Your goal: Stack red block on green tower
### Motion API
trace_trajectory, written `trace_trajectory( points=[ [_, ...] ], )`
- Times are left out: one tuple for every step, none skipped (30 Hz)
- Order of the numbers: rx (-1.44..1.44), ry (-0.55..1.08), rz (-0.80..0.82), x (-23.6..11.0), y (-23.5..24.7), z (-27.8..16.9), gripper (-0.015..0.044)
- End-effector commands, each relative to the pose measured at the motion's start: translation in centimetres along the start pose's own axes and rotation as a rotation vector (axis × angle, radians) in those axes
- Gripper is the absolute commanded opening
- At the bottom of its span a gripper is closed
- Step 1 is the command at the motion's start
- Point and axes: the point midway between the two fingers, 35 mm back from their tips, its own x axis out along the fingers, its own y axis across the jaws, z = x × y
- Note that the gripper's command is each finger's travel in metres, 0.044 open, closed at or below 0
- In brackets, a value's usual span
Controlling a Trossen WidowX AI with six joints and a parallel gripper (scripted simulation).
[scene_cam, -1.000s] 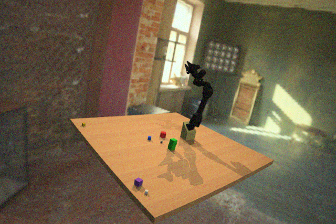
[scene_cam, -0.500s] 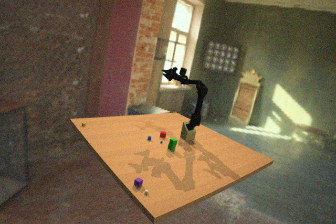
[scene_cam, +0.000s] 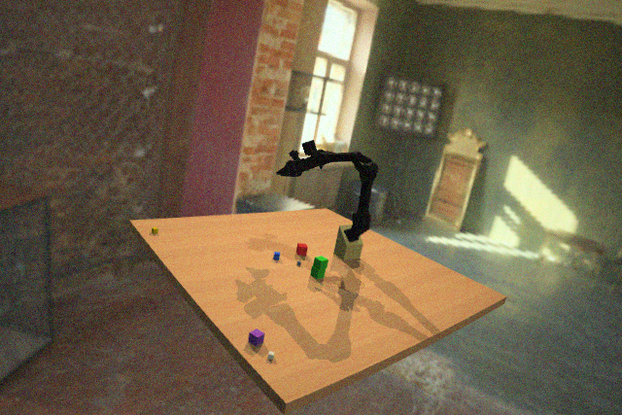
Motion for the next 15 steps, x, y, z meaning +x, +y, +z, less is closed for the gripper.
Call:
trace_trajectory(
  points=[
    [-0.074, 0.183, -0.024, 1.6, 1.8, -5.3, 0.0440],
    [-0.097, 0.234, -0.029, 1.8, 2.3, -6.7, 0.0440],
    [-0.120, 0.285, -0.032, 2.0, 2.8, -8.2, 0.0440],
    [-0.144, 0.336, -0.036, 2.2, 3.3, -9.6, 0.0440],
    [-0.168, 0.387, -0.038, 2.2, 3.7, -11.0, 0.0440],
    [-0.192, 0.439, -0.040, 2.2, 4.2, -12.4, 0.0440],
    [-0.217, 0.491, -0.042, 2.1, 4.6, -13.8, 0.0440],
    [-0.242, 0.543, -0.043, 2.0, 5.0, -15.2, 0.0440],
    [-0.267, 0.596, -0.044, 1.7, 5.3, -16.6, 0.0440],
    [-0.292, 0.649, -0.044, 1.5, 5.7, -18.0, 0.0440],
    [-0.318, 0.702, -0.043, 1.1, 6.0, -19.3, 0.0440],
    [-0.343, 0.755, -0.042, 0.7, 6.3, -20.6, 0.0440],
    [-0.368, 0.809, -0.040, 0.2, 6.6, -21.9, 0.0440],
    [-0.393, 0.863, -0.037, -0.3, 6.8, -23.2, 0.0440],
    [-0.413, 0.906, -0.035, -0.9, 7.1, -24.2, 0.0440]
  ],
)
